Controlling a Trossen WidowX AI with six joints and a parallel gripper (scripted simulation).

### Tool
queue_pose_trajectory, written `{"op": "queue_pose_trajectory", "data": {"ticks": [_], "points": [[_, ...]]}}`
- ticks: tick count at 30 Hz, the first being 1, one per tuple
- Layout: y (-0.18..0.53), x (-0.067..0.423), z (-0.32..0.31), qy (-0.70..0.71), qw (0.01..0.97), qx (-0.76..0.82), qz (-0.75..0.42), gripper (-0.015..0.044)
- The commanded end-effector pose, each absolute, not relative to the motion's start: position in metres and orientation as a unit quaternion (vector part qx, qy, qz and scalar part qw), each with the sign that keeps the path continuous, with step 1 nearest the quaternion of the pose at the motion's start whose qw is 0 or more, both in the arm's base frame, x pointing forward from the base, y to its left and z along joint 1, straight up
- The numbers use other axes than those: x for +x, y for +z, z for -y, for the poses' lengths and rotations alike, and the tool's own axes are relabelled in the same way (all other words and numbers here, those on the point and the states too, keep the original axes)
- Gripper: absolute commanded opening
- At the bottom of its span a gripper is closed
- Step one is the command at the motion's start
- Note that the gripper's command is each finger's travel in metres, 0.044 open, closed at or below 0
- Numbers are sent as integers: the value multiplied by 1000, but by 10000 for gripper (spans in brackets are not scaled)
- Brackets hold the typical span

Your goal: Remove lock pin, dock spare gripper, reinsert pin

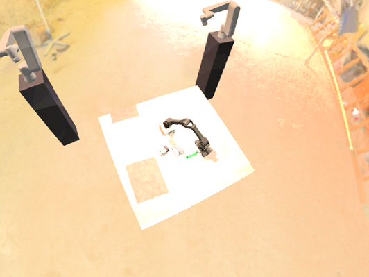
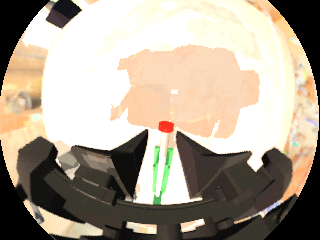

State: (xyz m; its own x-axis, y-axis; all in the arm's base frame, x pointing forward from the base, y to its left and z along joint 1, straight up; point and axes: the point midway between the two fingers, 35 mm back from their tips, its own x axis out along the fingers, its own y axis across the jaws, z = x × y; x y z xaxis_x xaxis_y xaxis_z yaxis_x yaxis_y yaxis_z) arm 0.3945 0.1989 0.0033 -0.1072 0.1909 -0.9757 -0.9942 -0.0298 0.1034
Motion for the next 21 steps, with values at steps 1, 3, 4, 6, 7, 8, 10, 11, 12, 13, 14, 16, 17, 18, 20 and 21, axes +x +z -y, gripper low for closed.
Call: {"op": "queue_pose_trajectory", "data": {"ticks": [1, 3, 4, 6, 7, 8, 10, 11, 12, 13, 14, 16, 17, 18, 20, 21], "points": [[6, 394, -199, 577, 514, -427, -470, 200], [13, 394, -199, 577, 514, -427, -470, 200], [15, 394, -199, 577, 514, -427, -470, 200], [16, 392, -198, 578, 510, -425, -475, 200], [17, 390, -197, 579, 508, -424, -477, 200], [18, 390, -197, 579, 507, -423, -478, 200], [19, 388, -196, 580, 504, -422, -481, 200], [21, 387, -196, 581, 503, -421, -483, 200], [21, 387, -196, 581, 502, -420, -484, 200], [23, 386, -195, 581, 500, -419, -486, 200], [23, 385, -195, 582, 499, -419, -487, 200], [25, 384, -194, 582, 497, -418, -490, 200], [27, 383, -194, 583, 495, -417, -491, 200], [27, 382, -194, 583, 494, -416, -492, 200], [30, 381, -193, 584, 492, -415, -495, 200], [31, 380, -193, 584, 491, -414, -496, 200]]}}
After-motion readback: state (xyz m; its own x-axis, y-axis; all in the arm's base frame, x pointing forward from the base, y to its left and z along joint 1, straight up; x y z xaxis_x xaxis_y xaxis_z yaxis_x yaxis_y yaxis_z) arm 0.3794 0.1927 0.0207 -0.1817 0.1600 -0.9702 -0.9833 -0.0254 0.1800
